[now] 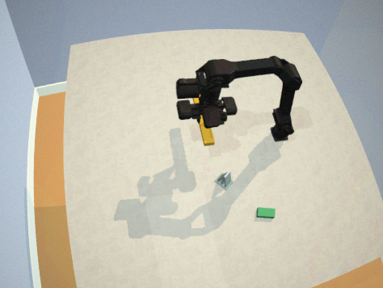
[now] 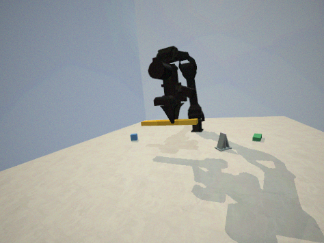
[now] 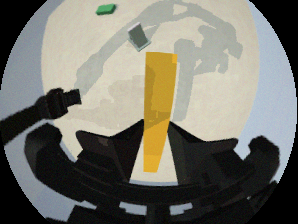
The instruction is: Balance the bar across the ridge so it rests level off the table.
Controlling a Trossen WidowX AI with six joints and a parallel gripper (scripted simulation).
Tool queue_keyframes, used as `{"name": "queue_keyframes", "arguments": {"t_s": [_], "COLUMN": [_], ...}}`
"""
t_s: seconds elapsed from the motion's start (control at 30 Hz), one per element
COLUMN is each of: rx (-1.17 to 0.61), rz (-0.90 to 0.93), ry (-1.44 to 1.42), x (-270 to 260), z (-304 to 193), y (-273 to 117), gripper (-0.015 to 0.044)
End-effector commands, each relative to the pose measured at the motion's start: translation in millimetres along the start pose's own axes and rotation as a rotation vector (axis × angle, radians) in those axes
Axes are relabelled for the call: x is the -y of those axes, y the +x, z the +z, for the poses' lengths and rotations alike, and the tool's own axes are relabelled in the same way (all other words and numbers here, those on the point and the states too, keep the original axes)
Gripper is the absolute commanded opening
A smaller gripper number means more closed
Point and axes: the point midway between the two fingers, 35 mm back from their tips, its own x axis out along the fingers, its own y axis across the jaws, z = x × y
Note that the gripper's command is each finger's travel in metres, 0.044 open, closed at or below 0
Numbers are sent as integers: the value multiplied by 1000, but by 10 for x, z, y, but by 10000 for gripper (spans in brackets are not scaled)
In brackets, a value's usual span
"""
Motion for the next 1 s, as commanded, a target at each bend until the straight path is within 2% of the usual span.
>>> {"name": "queue_keyframes", "arguments": {"t_s": [0.0,0.97], "rx": [5,15], "rz": [-3,-4], "ry": [-60,-422], "x": [13,-196], "z": [180,1293], "y": [-18,-42], "gripper": [0,0]}}
